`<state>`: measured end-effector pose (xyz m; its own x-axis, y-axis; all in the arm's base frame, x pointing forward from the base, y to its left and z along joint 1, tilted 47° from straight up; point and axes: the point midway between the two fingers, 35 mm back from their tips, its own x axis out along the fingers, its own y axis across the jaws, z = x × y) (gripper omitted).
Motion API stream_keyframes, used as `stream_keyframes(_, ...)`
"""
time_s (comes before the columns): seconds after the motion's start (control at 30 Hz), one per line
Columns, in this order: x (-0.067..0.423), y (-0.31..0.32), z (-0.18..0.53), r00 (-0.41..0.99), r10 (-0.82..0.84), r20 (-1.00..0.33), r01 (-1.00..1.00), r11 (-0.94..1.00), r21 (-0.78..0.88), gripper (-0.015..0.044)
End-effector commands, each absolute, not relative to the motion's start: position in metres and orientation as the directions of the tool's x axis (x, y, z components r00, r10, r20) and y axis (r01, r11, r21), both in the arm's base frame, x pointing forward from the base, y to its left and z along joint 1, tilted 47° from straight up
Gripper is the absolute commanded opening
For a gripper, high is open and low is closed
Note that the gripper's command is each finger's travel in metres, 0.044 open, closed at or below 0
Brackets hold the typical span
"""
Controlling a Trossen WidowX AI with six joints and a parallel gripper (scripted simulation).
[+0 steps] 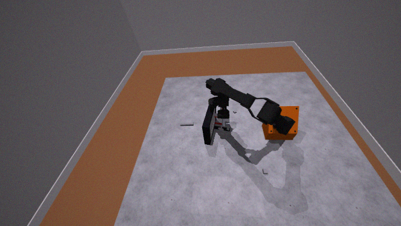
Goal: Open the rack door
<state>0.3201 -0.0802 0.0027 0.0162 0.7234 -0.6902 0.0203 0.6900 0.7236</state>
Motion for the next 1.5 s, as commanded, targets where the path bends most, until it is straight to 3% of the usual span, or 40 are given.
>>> stream_keyframes(0.0,0.3209,-0.0795,0.0027,0.019,0.725,-0.688,-0.202,0.677,0.708,0.0283)
stream_keyframes(0.3,0.321,-0.0795,0.0027,0.019,0.725,-0.688,-0.605,0.556,0.57,0.0283)
stream_keyframes(0.67,0.321,-0.0795,0.0027,0.019,0.726,-0.688,-0.93,0.266,0.254,0.0283)
stream_keyframes(0.93,0.321,-0.0795,0.0028,0.019,0.726,-0.688,-1.0,0.023,-0.004,0.0283)
stream_keyframes(1.3,0.321,-0.0795,0.0028,0.019,0.726,-0.688,-1.0,0.018,-0.01,0.0283)
stream_keyframes(1.47,0.321,-0.0795,0.0028,0.019,0.726,-0.688,-1.0,0.018,-0.01,0.025)
